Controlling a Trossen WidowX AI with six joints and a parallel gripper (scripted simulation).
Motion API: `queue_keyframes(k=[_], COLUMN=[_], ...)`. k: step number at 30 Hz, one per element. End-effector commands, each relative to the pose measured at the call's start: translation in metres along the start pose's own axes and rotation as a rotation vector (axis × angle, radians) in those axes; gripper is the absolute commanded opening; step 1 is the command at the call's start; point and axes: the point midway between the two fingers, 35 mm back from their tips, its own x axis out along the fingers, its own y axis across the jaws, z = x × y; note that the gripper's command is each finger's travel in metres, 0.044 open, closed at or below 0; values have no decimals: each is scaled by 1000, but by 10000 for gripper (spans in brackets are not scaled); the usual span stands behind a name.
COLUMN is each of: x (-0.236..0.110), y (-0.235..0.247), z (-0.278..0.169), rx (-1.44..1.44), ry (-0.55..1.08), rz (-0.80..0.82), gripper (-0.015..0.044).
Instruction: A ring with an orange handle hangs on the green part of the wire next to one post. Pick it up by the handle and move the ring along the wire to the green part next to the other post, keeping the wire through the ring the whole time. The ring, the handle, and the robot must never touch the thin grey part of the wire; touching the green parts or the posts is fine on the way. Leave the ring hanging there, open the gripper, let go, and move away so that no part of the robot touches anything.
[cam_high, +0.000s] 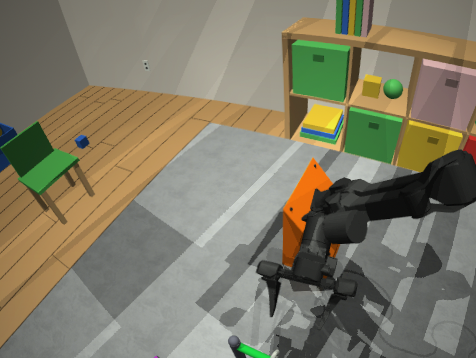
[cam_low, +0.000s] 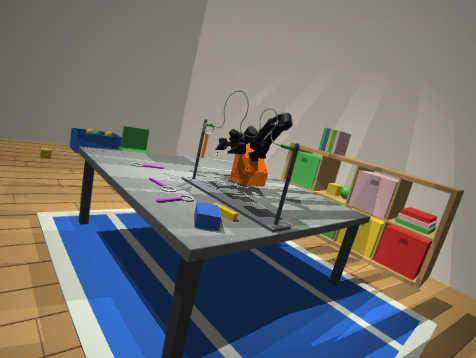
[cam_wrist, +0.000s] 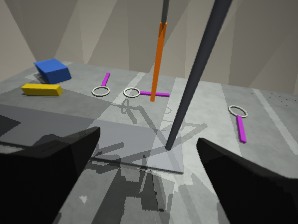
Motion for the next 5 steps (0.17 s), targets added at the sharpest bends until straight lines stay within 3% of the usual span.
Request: queue_keyframes(k=[1,5], x=[0,0], y=[1,1], z=[-1,-1], rx=[-7,-7], ry=[4,4], rz=[4,4], gripper=[440,440])
